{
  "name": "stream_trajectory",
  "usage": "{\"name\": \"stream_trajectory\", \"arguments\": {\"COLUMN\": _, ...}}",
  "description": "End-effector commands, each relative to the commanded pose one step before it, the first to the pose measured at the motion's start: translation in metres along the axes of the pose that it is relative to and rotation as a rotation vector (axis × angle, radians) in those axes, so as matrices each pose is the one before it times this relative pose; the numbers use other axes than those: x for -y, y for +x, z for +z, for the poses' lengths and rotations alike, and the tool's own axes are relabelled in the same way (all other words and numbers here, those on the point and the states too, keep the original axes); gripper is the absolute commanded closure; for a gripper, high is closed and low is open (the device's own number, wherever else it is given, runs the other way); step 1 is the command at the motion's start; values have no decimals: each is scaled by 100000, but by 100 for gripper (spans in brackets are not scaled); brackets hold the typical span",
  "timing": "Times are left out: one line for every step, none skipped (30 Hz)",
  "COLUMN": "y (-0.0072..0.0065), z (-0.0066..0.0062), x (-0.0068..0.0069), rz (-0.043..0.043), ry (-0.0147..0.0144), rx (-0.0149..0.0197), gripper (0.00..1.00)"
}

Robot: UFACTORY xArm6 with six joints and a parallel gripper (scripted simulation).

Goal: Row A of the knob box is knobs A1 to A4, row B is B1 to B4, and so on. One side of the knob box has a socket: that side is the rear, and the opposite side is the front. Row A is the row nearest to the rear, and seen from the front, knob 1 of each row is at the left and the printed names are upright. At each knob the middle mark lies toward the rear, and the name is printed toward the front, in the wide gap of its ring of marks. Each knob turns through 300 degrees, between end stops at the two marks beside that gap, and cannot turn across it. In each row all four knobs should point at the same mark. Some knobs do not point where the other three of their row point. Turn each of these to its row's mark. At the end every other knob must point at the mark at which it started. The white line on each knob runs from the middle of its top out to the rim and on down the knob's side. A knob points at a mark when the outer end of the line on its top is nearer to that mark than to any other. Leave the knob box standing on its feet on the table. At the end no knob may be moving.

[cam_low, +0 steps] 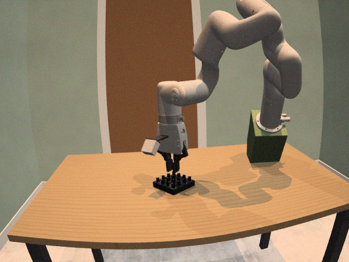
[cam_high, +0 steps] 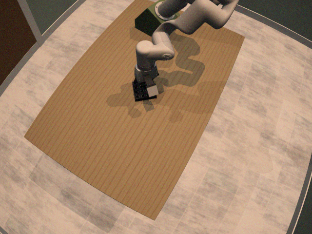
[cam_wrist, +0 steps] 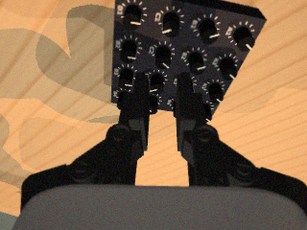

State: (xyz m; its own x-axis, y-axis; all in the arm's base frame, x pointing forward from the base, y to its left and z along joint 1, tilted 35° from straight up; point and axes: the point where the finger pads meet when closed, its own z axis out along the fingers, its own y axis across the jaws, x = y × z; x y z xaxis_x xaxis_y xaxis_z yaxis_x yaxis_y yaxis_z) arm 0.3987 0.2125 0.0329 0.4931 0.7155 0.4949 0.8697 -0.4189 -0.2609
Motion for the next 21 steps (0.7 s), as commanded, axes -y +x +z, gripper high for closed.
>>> {"name": "stream_trajectory", "arguments": {"y": 98, "z": -274, "x": -74, "rz": -15653, "ry": -371, "rx": -1245, "gripper": 81}}
{"name": "stream_trajectory", "arguments": {"y": 3, "z": -32, "x": 0, "rz": -2481, "ry": 1, "rx": 0, "gripper": 81}}
{"name": "stream_trajectory", "arguments": {"y": 4, "z": -34, "x": -1, "rz": -2696, "ry": 1, "rx": 0, "gripper": 81}}
{"name": "stream_trajectory", "arguments": {"y": 4, "z": -35, "x": -1, "rz": -2764, "ry": 1, "rx": 0, "gripper": 81}}
{"name": "stream_trajectory", "arguments": {"y": 4, "z": -35, "x": -1, "rz": -2762, "ry": 0, "rx": 0, "gripper": 81}}
{"name": "stream_trajectory", "arguments": {"y": 3, "z": -35, "x": -1, "rz": -2751, "ry": 0, "rx": 0, "gripper": 81}}
{"name": "stream_trajectory", "arguments": {"y": 3, "z": -35, "x": -1, "rz": -2744, "ry": 0, "rx": 0, "gripper": 81}}
{"name": "stream_trajectory", "arguments": {"y": 3, "z": -35, "x": -1, "rz": -2737, "ry": 0, "rx": 0, "gripper": 81}}
{"name": "stream_trajectory", "arguments": {"y": 3, "z": -35, "x": -1, "rz": -2738, "ry": 0, "rx": 0, "gripper": 81}}
{"name": "stream_trajectory", "arguments": {"y": 3, "z": -35, "x": -1, "rz": -2739, "ry": 0, "rx": 1, "gripper": 81}}
{"name": "stream_trajectory", "arguments": {"y": 3, "z": -35, "x": -1, "rz": -2734, "ry": 0, "rx": 1, "gripper": 81}}
{"name": "stream_trajectory", "arguments": {"y": 3, "z": -35, "x": -1, "rz": -2737, "ry": 0, "rx": 1, "gripper": 81}}
{"name": "stream_trajectory", "arguments": {"y": 3, "z": -35, "x": -1, "rz": -2738, "ry": 0, "rx": 1, "gripper": 81}}
{"name": "stream_trajectory", "arguments": {"y": 0, "z": 0, "x": 0, "rz": 0, "ry": 0, "rx": 0, "gripper": 81}}
{"name": "stream_trajectory", "arguments": {"y": 0, "z": 0, "x": 0, "rz": 0, "ry": 0, "rx": 0, "gripper": 81}}
{"name": "stream_trajectory", "arguments": {"y": 8, "z": -101, "x": -3, "rz": -7908, "ry": 1, "rx": 3, "gripper": 81}}
{"name": "stream_trajectory", "arguments": {"y": 2, "z": -26, "x": -1, "rz": -2063, "ry": 0, "rx": 1, "gripper": 81}}
{"name": "stream_trajectory", "arguments": {"y": 2, "z": -28, "x": -1, "rz": -2198, "ry": 0, "rx": 1, "gripper": 81}}
{"name": "stream_trajectory", "arguments": {"y": 2, "z": -33, "x": -1, "rz": -2561, "ry": 1, "rx": 2, "gripper": 81}}
{"name": "stream_trajectory", "arguments": {"y": 2, "z": -35, "x": -1, "rz": -2723, "ry": 1, "rx": 2, "gripper": 81}}
{"name": "stream_trajectory", "arguments": {"y": 2, "z": -35, "x": -1, "rz": -2755, "ry": 1, "rx": 2, "gripper": 81}}
